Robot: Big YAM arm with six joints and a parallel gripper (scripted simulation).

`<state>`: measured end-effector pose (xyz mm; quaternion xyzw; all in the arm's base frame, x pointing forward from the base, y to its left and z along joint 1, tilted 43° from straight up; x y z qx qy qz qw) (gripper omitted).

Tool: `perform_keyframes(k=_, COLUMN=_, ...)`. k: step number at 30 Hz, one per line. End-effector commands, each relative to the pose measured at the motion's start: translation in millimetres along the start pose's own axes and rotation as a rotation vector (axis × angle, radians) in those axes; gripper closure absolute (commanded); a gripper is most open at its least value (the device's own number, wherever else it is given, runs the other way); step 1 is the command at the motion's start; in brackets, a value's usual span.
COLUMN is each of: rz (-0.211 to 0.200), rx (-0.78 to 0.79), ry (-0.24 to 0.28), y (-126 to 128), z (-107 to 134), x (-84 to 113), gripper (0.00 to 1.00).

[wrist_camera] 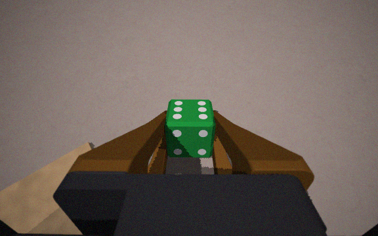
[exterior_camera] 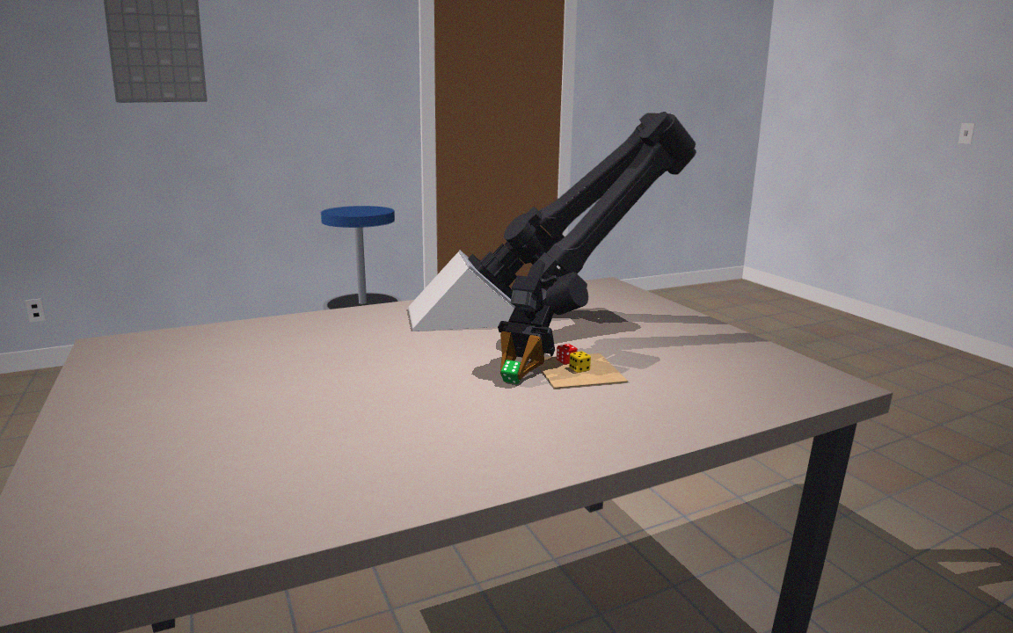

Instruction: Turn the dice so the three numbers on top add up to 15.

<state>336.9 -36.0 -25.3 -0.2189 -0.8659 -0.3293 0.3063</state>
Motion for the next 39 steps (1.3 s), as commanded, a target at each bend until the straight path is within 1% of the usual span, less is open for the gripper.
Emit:
perform_keyframes(k=1, rz=-0.009, rx=-0.009, ry=-0.004, y=3.8, z=2.6, x=-3.0, gripper=0.74)
perform_keyframes(k=5, rz=-0.004, rx=-0.009, ry=0.0, y=2.3, z=3.2, x=-3.0, gripper=0.74)
perform_keyframes(k=39, rz=-0.004, rx=-0.009, ry=0.0, y=2.3, z=3.2, x=-2.9, gripper=0.74)
Point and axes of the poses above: the point where the finger pads meet when closed, its own x axis back along the fingers, its own y axis across the jaws, z = x × y, the point moved 7 cm from there along x, back along the fingers, and after that the axes turned 14 degrees about x, right-handed, at the moved point
